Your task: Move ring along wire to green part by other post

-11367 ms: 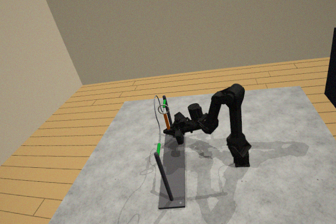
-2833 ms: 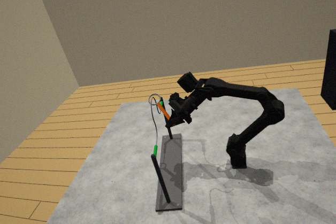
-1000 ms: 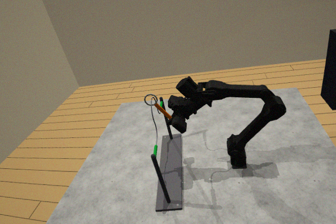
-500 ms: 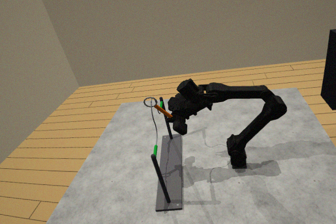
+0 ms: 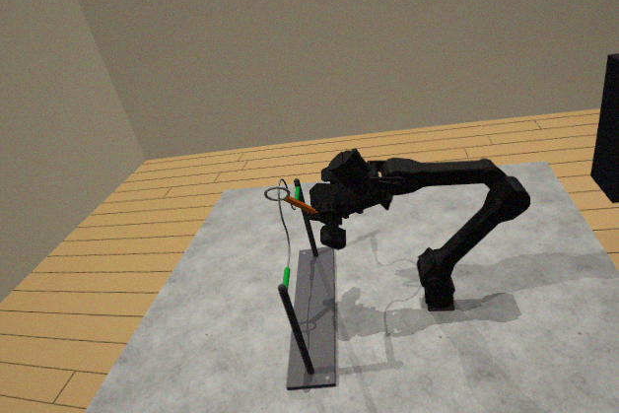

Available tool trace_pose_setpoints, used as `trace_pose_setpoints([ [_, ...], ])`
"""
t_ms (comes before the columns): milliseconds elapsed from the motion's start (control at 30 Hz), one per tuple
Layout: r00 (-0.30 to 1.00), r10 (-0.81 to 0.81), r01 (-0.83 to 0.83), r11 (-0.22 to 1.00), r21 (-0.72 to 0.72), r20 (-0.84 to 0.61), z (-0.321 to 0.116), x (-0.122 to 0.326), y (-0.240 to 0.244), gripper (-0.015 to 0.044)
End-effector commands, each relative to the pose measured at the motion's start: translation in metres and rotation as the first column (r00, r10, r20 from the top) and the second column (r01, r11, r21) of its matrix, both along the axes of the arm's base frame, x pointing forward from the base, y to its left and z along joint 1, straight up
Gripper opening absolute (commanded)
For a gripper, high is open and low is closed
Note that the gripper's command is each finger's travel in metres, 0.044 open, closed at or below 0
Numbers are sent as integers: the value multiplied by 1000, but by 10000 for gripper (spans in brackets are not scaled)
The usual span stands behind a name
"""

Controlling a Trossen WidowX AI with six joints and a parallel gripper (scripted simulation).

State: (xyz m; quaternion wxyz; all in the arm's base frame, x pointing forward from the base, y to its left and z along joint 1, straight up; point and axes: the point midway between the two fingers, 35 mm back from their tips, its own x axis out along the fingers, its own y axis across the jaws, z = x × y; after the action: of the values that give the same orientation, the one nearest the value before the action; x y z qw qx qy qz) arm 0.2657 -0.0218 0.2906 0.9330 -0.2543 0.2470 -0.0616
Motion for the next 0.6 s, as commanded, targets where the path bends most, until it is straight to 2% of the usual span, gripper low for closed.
trace_pose_setpoints([
  [0, 1000, -1, 2, 998, -66, 21, 4, -2, -3, -150],
  [567, 998, 9, 12, 941, -338, 60, 13, -1, -15, -150],
])
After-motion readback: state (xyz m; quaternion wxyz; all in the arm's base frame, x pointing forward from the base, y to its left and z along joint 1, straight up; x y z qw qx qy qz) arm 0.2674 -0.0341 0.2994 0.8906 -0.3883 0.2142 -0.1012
